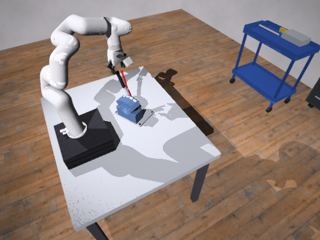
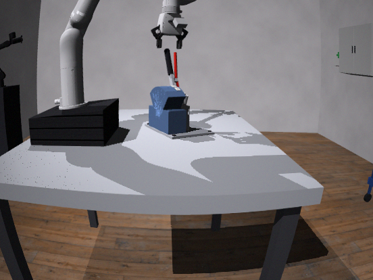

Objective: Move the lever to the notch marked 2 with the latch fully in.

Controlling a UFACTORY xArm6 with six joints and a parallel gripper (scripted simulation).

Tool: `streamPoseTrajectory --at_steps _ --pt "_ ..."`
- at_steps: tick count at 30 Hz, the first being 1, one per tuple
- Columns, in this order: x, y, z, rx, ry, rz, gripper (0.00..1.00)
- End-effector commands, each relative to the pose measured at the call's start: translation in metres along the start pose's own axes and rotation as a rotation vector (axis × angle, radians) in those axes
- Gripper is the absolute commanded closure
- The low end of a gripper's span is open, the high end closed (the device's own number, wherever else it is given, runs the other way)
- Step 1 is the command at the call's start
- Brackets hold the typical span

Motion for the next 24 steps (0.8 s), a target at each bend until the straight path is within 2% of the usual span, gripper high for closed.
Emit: streamPoseTrajectory --at_steps 1,24 --pt "-0.001 0.006 0.000 0.001 0.000 0.004 0.01" --pt "-0.001 0.040 0.000 0.001 0.000 0.004 0.01"
Point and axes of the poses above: the point where the finger pads meet when closed, its own y axis out along the fingers, its own x axis across the jaws, z = x × y, the point moved 3 cm from there along -y, back along the fingers, and after that the axes turned 7 degrees about -y, right-handed, at the moved point
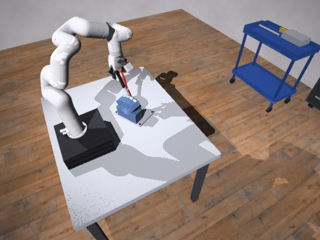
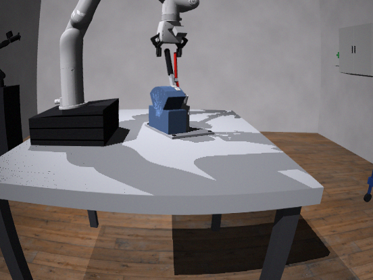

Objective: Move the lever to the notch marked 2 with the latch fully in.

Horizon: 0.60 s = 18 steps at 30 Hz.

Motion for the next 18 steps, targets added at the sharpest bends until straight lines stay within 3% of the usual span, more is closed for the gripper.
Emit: streamPoseTrajectory --at_steps 1,18 --pt "-0.0005 0.0030 0.0001 0.001 0.000 0.003 0.01" --pt "-0.0005 0.0080 0.0001 0.001 0.000 0.003 0.01"
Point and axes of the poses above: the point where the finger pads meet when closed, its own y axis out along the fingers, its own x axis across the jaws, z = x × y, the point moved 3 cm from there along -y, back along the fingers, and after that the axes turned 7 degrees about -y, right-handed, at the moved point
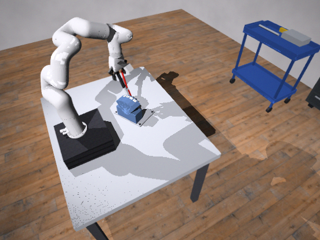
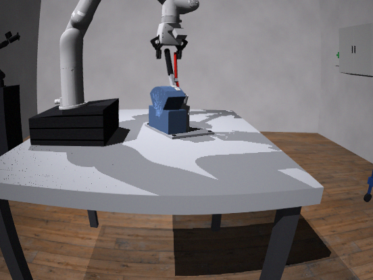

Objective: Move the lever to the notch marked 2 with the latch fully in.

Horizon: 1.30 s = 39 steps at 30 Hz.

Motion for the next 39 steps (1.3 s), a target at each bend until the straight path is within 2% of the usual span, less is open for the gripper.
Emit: streamPoseTrajectory --at_steps 1,7,8,39 --pt "-0.0006 -0.0013 0.0001 0.001 0.000 0.003 0.01" --pt "-0.0006 -0.0013 0.0001 0.001 0.000 0.003 0.01" --pt "-0.0006 -0.0013 0.0001 0.001 0.000 0.003 1.00" --pt "-0.0006 -0.0013 0.0001 0.001 0.000 0.003 1.00"
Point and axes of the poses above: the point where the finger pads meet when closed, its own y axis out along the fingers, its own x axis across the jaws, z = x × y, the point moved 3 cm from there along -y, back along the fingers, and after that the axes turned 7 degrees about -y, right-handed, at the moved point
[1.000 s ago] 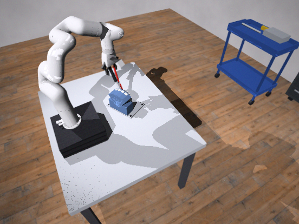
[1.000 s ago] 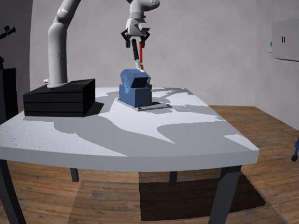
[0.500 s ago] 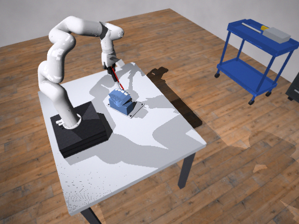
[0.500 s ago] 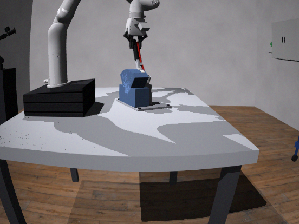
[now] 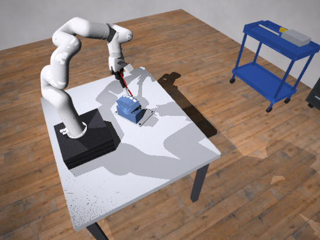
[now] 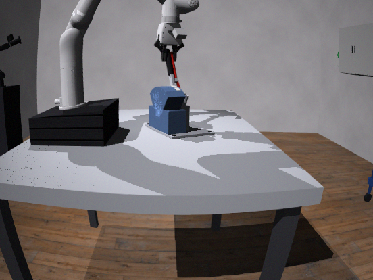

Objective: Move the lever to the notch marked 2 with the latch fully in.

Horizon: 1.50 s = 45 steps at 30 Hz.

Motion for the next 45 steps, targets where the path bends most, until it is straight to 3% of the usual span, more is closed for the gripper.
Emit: streamPoseTrajectory --at_steps 1,25,45 --pt "0.000 -0.001 0.000 0.001 0.000 0.002 1.00" --pt "0.000 -0.002 0.003 0.001 0.000 0.002 1.00" --pt "0.004 -0.012 0.033 0.001 0.000 0.002 1.00"
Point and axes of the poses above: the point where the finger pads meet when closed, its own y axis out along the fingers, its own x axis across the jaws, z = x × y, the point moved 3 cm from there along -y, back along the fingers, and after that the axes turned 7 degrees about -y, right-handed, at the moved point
